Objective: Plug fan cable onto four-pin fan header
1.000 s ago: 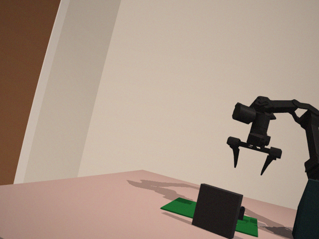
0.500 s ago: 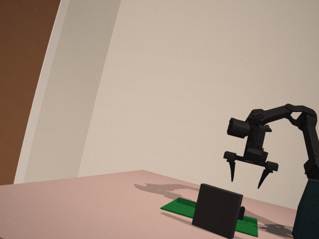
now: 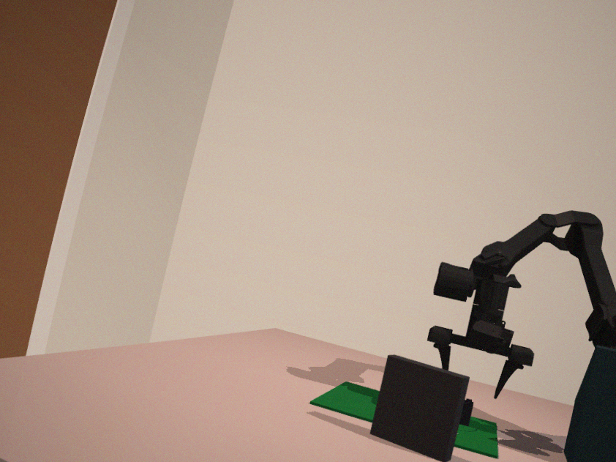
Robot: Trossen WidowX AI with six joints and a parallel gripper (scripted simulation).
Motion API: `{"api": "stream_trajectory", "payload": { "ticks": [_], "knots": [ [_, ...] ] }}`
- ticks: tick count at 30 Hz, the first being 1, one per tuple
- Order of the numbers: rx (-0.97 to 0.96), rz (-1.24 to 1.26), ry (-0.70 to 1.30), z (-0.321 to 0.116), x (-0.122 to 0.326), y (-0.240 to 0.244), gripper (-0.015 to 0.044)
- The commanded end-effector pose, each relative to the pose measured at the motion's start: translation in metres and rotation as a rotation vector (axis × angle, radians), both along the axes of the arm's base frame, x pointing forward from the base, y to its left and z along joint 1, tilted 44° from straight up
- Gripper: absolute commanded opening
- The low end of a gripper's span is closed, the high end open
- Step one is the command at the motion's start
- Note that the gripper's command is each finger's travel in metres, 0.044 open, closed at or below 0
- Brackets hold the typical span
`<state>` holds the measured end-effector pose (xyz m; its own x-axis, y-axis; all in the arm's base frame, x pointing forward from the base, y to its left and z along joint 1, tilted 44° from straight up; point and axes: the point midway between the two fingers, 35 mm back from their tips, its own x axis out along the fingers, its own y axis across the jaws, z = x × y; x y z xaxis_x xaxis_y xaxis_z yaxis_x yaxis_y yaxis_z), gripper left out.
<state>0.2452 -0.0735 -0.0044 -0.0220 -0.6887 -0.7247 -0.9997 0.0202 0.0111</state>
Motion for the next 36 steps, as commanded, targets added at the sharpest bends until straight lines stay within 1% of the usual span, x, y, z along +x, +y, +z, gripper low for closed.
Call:
{"api": "stream_trajectory", "payload": {
  "ticks": [1, 28, 36],
  "knots": [
    [-0.006, 0.002, 0.008, -0.005, -0.001, -0.005, 0.044],
    [-0.009, 0.002, 0.008, -0.033, -0.003, -0.033, 0.044],
    [-0.003, -0.001, 0.002, -0.031, -0.002, -0.031, 0.023]
  ]
}}
